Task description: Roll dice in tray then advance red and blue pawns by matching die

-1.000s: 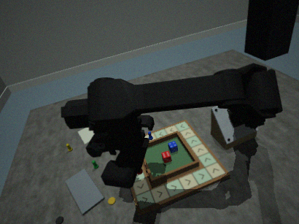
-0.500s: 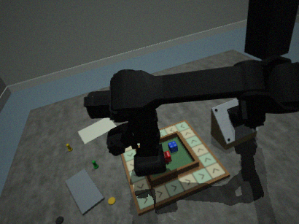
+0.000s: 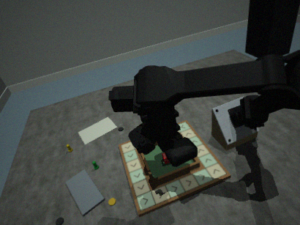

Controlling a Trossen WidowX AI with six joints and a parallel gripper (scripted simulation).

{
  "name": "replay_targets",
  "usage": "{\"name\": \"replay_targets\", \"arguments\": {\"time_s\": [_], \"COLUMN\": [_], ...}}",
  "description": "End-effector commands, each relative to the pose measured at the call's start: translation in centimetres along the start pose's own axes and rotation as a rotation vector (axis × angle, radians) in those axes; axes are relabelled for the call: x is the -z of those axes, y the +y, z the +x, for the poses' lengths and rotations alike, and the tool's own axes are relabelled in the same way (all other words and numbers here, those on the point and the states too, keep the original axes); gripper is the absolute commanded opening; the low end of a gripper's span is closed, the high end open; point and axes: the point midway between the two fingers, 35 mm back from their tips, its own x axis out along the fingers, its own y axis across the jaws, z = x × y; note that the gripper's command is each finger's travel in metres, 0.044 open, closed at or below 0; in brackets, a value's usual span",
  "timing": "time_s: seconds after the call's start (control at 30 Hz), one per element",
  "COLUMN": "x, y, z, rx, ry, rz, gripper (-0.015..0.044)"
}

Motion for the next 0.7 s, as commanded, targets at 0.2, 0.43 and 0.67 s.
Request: {"name": "replay_targets", "arguments": {"time_s": [0.2,0.43,0.67], "x": [3.4,5.9,8.4], "y": [-0.4,-0.6,-0.8], "z": [1.2,2.3,3.4], "rx": [0.002,0.001,-0.001], "ry": [0.002,0.003,0.004], "rz": [-0.231,-0.392,-0.553], "gripper": [0.0000,0.0000,0.0000]}}
